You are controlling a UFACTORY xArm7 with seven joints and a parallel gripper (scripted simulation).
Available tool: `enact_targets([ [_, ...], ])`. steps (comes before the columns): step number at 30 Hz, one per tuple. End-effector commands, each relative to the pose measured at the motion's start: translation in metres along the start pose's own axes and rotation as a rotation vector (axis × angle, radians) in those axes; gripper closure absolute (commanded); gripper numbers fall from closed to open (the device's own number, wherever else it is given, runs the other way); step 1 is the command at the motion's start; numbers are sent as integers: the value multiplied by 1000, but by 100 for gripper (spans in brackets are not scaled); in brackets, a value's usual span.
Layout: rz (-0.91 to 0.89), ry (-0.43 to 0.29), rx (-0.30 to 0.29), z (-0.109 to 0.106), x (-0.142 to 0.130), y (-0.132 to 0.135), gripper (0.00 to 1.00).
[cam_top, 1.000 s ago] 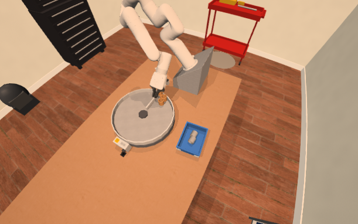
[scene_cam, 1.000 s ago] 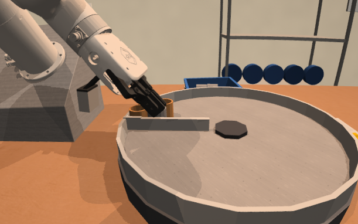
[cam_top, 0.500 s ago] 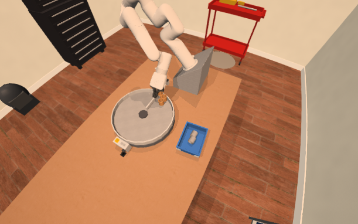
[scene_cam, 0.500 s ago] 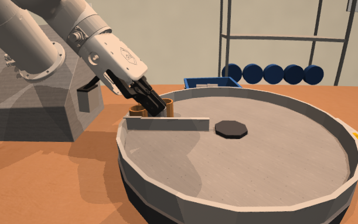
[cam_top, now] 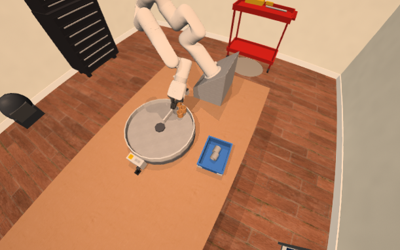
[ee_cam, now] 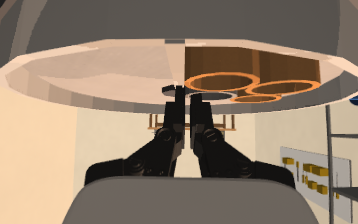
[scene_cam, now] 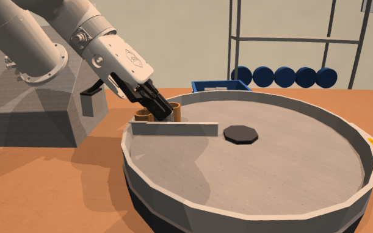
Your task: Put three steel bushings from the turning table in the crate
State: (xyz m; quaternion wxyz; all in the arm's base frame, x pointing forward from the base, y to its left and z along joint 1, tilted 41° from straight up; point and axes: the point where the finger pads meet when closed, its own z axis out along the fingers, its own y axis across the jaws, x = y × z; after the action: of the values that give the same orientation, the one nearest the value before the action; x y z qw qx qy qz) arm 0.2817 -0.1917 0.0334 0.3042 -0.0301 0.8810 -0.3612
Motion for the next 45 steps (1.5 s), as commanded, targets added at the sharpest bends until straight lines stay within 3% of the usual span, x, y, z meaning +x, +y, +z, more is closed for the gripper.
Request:
enact_targets([
  [1, 0, -2, -1, 0, -1, 0, 100],
  [23, 0, -1, -1, -2, -2, 0, 100],
  [45, 0, -2, -1, -52, -44, 0, 100],
])
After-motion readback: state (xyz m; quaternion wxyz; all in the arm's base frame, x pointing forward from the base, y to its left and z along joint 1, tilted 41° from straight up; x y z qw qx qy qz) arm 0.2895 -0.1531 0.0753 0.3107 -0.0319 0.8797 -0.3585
